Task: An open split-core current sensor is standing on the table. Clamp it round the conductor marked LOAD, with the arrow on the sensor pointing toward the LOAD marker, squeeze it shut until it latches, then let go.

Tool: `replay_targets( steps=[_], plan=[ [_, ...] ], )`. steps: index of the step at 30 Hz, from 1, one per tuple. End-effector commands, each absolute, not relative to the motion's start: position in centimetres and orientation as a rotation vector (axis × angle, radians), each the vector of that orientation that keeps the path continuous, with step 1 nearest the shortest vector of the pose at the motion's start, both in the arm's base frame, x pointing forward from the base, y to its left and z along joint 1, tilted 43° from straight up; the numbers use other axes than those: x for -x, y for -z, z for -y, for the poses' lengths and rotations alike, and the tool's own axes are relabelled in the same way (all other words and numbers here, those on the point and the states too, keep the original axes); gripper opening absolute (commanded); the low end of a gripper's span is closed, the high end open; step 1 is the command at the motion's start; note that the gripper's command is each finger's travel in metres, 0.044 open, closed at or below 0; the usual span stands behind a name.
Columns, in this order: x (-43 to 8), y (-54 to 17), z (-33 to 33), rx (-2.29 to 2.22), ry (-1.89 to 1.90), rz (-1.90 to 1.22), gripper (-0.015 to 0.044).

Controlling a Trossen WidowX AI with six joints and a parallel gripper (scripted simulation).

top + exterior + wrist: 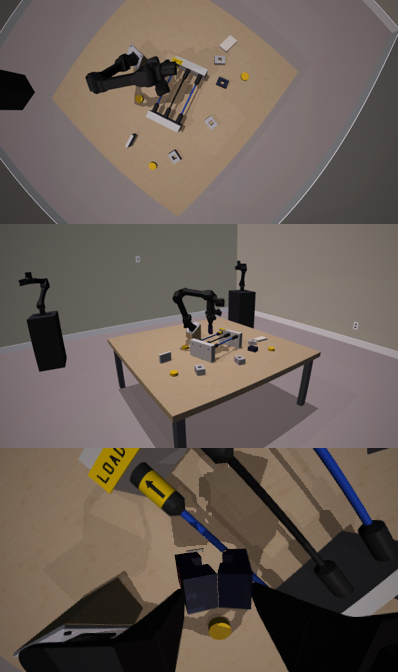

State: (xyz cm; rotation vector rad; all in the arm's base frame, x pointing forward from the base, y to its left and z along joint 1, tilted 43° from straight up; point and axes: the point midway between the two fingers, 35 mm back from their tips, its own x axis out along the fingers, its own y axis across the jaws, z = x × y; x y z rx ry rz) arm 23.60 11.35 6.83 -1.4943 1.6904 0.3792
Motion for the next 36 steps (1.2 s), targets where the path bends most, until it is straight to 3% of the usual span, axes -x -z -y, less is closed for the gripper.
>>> replay_targets(
  steps=[1, 19, 36],
  plan=[
    [-24.1, -6.8, -11.5, 1.596, -0.502, -1.682, 0.0000],
    [-25.3, -6.3, -11.7, 2.002, -1.078, -1.616, 0.0000],
    [-25.6, -4.9, -10.5, 2.016, -1.101, -1.610, 0.0000]
  ],
)
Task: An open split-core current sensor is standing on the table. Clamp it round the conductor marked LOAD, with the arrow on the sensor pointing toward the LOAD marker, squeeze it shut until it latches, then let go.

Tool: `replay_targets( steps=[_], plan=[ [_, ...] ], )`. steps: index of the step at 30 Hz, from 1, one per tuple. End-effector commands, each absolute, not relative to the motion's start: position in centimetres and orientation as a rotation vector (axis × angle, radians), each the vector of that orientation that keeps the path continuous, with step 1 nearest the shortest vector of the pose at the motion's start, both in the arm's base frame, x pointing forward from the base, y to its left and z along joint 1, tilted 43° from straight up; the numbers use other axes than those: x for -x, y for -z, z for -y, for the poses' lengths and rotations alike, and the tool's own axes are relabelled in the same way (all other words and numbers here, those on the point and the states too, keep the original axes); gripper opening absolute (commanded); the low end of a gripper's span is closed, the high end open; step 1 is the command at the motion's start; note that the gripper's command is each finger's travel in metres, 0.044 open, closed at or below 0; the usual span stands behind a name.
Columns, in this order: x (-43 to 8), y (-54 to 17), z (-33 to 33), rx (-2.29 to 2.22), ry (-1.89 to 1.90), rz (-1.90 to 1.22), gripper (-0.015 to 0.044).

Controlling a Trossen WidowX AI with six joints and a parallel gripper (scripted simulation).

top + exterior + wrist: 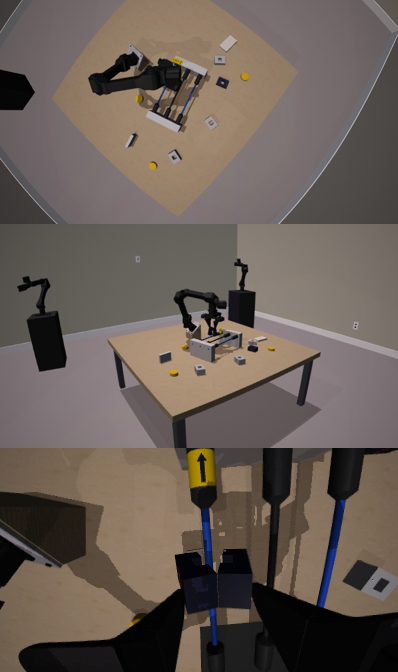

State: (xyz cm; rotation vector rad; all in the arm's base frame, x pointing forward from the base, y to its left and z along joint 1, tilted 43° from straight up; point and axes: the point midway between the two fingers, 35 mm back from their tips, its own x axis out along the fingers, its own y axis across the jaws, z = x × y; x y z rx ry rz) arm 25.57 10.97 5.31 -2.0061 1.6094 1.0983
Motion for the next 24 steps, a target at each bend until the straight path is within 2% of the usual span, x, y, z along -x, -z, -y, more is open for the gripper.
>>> replay_targets(
  steps=[1, 24],
  plan=[
    [-25.6, -4.8, -10.4, 2.016, -1.101, -1.610, 0.0000],
    [-25.7, -2.8, -8.6, 2.007, -1.097, -1.610, 0.0000]
  ],
)
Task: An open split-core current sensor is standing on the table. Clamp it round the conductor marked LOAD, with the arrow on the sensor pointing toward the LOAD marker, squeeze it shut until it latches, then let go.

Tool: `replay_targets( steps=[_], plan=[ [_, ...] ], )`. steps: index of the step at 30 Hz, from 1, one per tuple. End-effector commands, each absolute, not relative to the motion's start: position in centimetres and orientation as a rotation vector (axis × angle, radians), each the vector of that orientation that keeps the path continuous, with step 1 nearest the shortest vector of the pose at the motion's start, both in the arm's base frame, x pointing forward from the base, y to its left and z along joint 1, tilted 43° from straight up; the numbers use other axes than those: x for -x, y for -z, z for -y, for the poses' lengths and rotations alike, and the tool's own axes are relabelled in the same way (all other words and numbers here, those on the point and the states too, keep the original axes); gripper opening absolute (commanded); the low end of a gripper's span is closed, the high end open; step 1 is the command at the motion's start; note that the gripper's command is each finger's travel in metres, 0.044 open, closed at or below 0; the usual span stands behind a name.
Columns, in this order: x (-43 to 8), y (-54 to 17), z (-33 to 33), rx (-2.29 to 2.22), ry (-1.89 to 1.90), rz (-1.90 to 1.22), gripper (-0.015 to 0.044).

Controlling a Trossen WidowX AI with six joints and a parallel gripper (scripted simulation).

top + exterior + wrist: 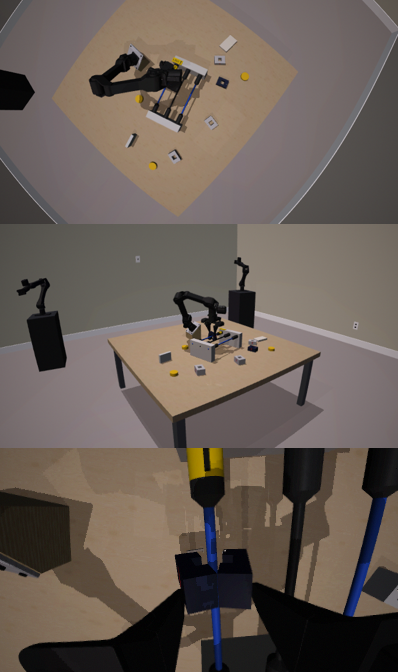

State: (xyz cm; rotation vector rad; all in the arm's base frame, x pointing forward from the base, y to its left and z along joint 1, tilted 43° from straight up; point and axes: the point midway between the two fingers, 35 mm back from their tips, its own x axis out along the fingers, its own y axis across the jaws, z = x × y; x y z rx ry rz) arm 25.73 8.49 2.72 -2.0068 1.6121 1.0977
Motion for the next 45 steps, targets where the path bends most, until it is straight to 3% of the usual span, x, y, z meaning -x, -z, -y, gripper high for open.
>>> replay_targets(
  steps=[1, 43, 45],
  plan=[
    [-25.75, -2.77, -8.57, 2.007, -1.097, -1.610, 0.0000],
    [-25.75, -2.77, -8.57, 2.007, -1.097, -1.610, 0.0000],
    [-25.75, -2.77, -8.57, 2.007, -1.097, -1.610, 0.0053]
  ],
)
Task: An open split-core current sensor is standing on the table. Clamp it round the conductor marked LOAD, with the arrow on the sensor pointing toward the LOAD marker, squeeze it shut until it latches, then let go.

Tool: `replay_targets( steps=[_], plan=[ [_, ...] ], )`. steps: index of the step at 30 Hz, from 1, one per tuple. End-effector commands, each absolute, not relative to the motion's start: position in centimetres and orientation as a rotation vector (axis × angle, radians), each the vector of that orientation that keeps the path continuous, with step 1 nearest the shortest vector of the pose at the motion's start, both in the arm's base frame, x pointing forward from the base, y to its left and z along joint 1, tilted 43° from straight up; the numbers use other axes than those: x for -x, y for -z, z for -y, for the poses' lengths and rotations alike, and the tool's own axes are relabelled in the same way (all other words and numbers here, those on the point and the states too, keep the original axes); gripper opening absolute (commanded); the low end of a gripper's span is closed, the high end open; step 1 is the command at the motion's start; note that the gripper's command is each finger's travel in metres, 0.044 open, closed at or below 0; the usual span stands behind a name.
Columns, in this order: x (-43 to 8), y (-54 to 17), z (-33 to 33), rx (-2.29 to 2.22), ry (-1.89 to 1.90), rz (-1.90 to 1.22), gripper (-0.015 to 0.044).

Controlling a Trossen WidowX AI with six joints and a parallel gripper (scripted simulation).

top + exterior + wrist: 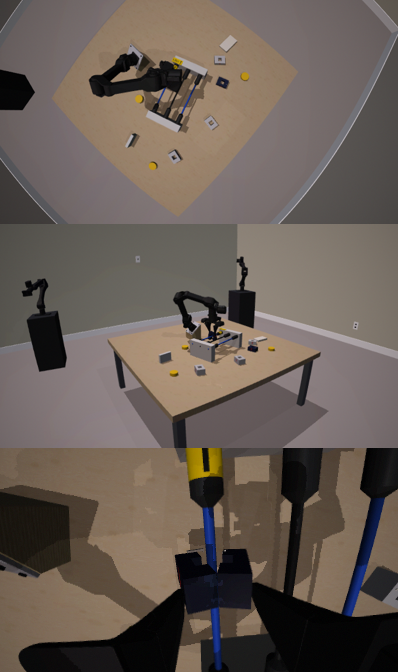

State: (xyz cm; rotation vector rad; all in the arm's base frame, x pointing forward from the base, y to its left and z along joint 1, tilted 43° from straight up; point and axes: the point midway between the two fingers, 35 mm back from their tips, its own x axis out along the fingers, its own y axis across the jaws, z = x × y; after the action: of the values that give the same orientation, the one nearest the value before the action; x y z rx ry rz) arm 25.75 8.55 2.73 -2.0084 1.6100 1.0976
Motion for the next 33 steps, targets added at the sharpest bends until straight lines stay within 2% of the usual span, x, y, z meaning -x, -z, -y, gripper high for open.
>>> replay_targets(
  steps=[1, 15, 33],
  plan=[
    [-25.7, -2.8, -8.6, 2.007, -1.097, -1.610, 0.0079],
    [-25.7, -2.8, -8.6, 2.007, -1.097, -1.610, 0.0440],
    [-25.8, 0.0, -6.1, 2.017, -1.098, -1.612, 0.0440]
  ],
)
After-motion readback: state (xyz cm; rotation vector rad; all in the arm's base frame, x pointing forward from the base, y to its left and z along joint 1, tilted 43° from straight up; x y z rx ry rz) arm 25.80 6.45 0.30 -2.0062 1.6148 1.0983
